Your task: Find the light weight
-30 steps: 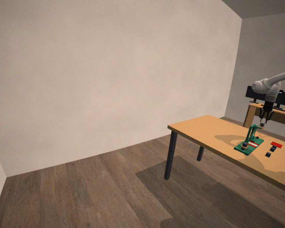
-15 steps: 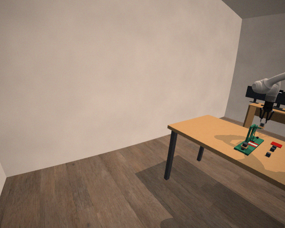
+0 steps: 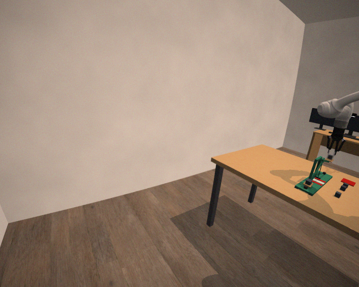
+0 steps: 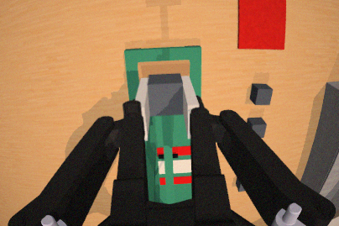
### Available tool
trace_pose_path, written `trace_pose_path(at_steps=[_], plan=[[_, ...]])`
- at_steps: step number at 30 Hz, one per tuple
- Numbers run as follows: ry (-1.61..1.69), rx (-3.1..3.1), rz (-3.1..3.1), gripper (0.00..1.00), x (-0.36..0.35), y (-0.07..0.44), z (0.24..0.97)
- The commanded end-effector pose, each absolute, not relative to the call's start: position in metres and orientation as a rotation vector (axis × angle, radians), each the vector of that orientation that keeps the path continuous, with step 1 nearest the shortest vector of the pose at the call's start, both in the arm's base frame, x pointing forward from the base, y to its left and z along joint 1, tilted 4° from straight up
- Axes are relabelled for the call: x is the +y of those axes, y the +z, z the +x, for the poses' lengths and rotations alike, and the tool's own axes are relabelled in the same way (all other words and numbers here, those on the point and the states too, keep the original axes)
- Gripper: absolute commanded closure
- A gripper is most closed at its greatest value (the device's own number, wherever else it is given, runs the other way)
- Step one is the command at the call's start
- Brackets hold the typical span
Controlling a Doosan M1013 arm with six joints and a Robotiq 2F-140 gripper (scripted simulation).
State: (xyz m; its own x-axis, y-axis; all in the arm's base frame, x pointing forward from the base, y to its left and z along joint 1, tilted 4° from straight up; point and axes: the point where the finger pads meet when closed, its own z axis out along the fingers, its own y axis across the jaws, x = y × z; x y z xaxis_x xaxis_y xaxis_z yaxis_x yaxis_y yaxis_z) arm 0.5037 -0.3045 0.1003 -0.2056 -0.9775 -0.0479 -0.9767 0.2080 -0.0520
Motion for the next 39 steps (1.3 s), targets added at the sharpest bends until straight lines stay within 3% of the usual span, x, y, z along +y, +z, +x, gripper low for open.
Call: trace_pose_path(at_steps=[1,39], plan=[[-0.024,2.386,-1.927,0.76,-0.3052,0.0999,0.5089],[-0.024,2.386,-1.927,0.76,-0.304,0.0913,0.5101]])
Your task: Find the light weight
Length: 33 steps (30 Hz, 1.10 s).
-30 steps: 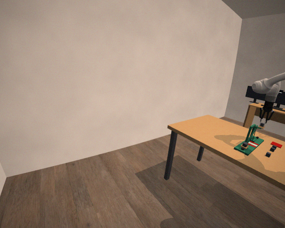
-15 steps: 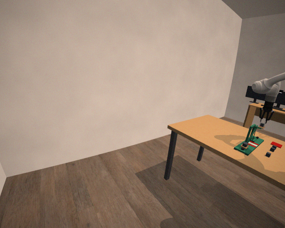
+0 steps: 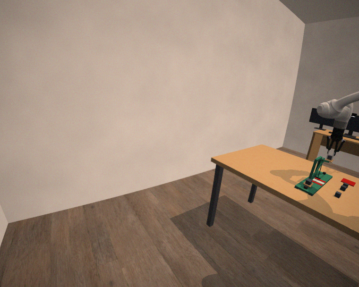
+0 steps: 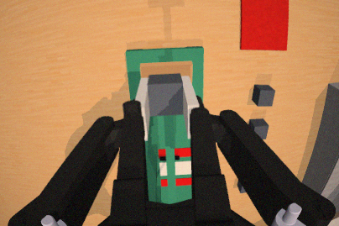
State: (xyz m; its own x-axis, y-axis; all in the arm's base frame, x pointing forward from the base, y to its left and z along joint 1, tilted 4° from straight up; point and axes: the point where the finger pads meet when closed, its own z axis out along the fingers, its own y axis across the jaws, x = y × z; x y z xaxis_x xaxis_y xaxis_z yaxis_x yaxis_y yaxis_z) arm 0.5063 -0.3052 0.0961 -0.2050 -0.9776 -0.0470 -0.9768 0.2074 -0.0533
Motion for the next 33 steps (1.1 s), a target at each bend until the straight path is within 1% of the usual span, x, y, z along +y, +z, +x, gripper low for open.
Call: trace_pose_path(at_steps=[1,33], plan=[[-0.024,2.386,-1.927,0.76,-0.304,0.091,0.51],[-0.024,2.386,-1.927,0.76,-0.299,0.071,0.512]])
